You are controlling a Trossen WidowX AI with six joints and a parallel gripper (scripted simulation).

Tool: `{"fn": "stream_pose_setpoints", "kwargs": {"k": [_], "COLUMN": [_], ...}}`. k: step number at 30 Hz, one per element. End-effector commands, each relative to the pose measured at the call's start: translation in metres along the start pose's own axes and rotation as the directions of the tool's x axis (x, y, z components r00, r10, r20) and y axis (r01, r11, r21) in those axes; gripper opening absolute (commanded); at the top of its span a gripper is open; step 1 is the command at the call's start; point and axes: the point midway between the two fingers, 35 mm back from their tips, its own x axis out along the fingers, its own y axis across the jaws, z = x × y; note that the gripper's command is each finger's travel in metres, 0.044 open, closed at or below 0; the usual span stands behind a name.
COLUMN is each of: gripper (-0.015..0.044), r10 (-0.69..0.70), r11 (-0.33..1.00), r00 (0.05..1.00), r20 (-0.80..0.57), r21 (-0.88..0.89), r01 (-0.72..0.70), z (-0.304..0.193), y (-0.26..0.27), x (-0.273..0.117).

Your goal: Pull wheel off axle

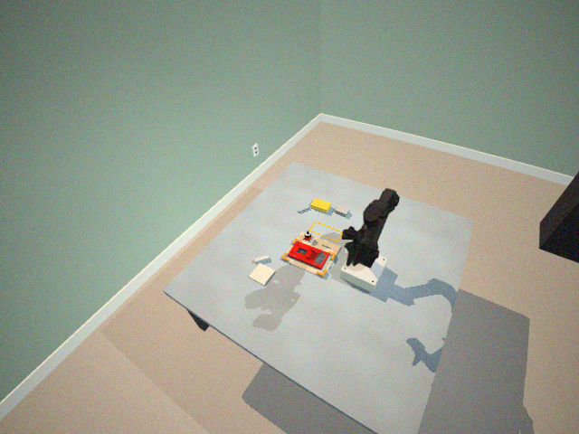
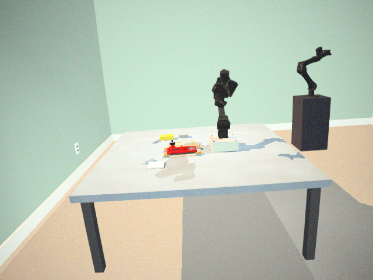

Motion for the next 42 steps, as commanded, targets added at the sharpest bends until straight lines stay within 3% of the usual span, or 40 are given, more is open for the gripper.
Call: {"fn": "stream_pose_setpoints", "kwargs": {"k": [1, 9, 16, 26, 36, 42], "gripper": [0.03, 0.03, 0.03, 0.03, 0.03, 0.03], "r10": [-0.238, -0.592, -0.785, -0.884, -0.831, -0.822], "r11": [0.961, 0.74, 0.439, -0.019, -0.426, -0.453], "r00": [0.967, 0.795, 0.618, 0.433, 0.377, 0.377], "r20": [0.087, 0.133, 0.046, -0.175, -0.41, -0.426], "r21": [0.165, 0.481, 0.745, 0.94, 0.903, 0.891], "r01": [0.221, 0.47, 0.502, 0.342, 0.044, 0.019], "z": [0.045, 0.126, 0.176, 0.204, 0.179, 0.175], "y": [-0.036, -0.127, -0.214, -0.337, -0.438, -0.445], "x": [0.027, 0.037, 0.013, -0.06, -0.147, -0.153]}}
